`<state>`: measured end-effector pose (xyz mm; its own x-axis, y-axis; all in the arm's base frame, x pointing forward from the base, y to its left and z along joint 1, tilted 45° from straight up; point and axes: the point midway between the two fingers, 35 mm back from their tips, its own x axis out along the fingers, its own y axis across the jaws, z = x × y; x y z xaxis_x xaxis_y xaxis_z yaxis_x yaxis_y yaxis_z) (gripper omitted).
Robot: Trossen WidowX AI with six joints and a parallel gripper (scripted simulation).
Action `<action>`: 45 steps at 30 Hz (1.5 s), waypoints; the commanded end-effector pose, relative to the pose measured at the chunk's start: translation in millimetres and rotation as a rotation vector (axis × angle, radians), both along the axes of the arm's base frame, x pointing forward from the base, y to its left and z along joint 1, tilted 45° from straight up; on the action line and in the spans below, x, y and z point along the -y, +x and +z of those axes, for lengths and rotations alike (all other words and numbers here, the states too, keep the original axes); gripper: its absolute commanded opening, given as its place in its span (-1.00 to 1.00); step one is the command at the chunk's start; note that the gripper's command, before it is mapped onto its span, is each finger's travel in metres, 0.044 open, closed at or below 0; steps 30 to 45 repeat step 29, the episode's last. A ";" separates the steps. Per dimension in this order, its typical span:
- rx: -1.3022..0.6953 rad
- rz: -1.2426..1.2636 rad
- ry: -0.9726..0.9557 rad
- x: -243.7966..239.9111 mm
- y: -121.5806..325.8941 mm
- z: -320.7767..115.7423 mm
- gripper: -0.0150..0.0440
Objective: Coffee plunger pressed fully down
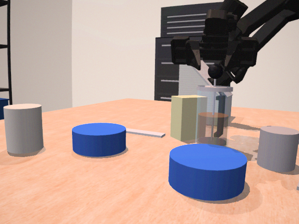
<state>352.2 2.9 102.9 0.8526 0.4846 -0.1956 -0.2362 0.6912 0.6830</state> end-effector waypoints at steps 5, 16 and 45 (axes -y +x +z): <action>-0.001 -0.006 -0.005 0.9 0.2 -0.7 1.00; -0.019 0.003 -0.007 44.7 -18.3 39.7 1.00; -0.018 0.004 0.000 55.1 -28.8 53.4 1.00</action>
